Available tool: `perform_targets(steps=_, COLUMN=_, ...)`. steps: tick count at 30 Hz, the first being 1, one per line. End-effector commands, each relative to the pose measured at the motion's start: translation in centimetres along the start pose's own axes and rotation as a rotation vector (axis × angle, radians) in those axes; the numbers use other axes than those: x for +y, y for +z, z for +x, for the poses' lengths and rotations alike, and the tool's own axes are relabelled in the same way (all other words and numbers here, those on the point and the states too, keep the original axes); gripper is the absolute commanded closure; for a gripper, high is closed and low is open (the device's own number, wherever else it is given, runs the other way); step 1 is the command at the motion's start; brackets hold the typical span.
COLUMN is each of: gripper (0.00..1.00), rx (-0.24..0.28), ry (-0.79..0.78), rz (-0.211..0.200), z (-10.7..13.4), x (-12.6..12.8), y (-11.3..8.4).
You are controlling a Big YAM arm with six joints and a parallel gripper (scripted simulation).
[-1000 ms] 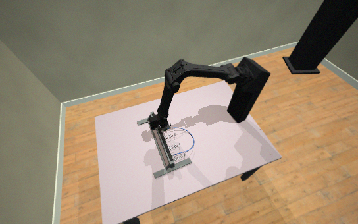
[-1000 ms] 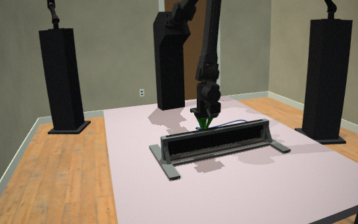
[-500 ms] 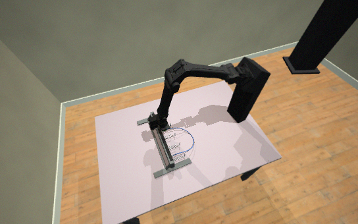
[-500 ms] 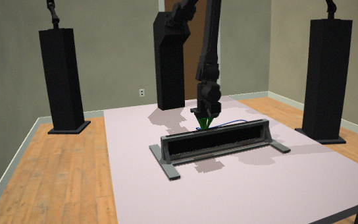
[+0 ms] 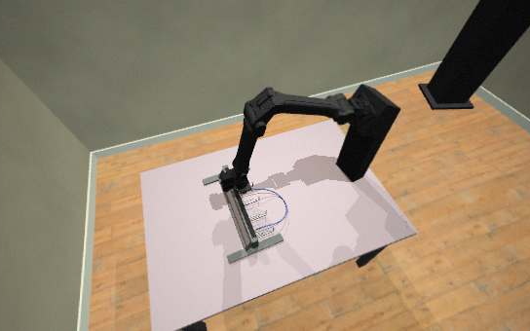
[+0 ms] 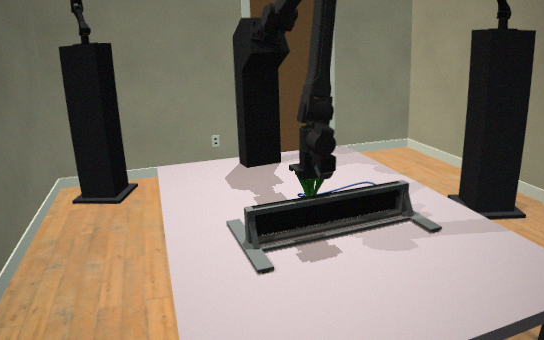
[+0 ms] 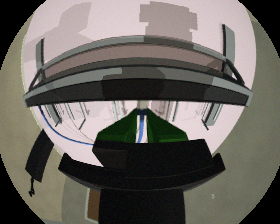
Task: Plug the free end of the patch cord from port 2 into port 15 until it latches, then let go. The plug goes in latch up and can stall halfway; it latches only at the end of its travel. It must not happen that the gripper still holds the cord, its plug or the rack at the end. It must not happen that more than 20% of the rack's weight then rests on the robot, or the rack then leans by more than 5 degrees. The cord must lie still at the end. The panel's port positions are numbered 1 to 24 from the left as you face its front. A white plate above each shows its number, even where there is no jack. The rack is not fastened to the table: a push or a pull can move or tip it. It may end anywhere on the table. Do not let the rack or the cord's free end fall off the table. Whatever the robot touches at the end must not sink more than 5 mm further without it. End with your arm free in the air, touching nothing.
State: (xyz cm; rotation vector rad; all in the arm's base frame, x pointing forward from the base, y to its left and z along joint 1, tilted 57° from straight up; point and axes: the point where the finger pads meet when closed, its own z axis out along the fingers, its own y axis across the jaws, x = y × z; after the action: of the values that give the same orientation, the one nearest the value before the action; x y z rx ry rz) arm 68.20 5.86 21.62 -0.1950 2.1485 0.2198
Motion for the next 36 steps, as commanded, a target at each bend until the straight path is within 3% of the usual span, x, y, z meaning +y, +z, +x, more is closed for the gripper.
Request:
perform_targets(steps=1, gripper=1.0, rx=0.013, ry=-0.009, rz=0.002, z=0.38, x=-0.09, y=0.54)
perform_targets(steps=36, gripper=1.0, rx=0.002, ry=-0.007, rz=0.004, z=-0.28, x=-0.31, y=0.4)
